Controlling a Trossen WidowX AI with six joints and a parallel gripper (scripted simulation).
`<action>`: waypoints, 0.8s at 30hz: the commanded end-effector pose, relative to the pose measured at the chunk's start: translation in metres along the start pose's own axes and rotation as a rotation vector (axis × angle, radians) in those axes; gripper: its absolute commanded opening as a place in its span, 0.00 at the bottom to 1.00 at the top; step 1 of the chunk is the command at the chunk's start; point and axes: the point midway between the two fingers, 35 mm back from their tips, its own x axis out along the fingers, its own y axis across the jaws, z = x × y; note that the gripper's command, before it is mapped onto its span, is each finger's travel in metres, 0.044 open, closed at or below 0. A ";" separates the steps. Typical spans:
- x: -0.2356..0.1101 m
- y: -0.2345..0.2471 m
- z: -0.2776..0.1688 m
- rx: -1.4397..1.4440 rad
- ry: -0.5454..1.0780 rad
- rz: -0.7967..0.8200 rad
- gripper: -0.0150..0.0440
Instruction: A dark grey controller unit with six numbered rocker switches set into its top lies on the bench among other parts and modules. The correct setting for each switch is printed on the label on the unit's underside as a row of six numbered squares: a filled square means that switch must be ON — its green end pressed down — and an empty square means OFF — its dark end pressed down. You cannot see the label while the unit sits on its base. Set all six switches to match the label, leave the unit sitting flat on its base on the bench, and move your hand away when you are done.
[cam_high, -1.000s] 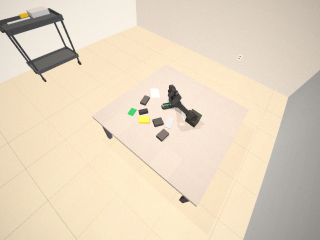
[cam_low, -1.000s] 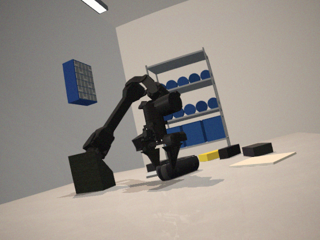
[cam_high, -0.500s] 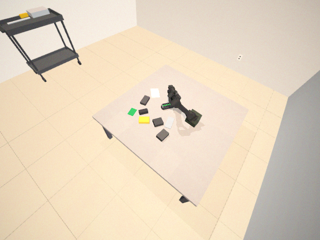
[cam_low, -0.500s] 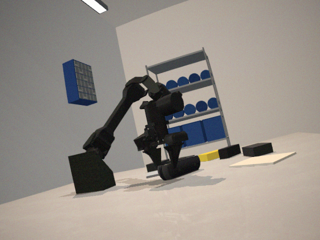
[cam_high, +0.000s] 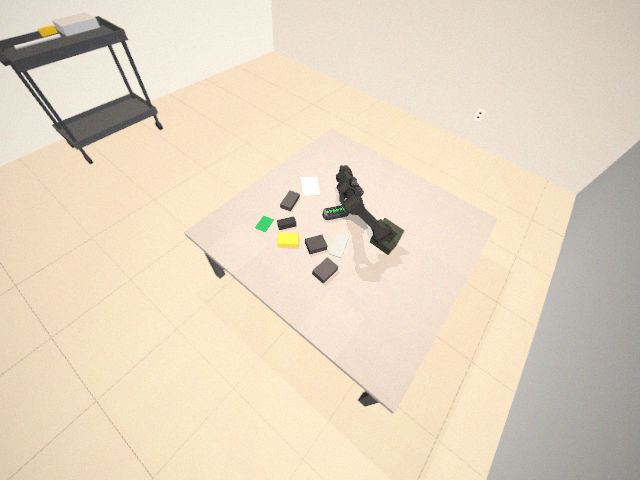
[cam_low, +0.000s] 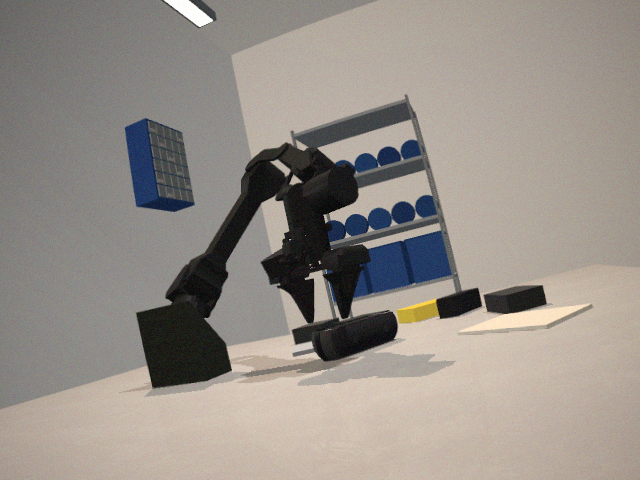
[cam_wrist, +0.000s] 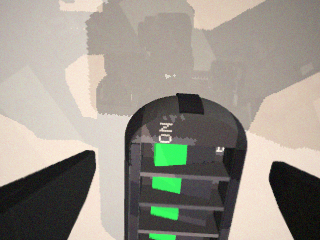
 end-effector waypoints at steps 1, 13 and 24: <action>-0.021 0.002 -0.001 -0.015 0.005 0.018 1.00; -0.060 0.003 -0.001 -0.012 0.002 0.019 0.82; -0.098 -0.003 0.000 -0.008 0.006 0.011 0.33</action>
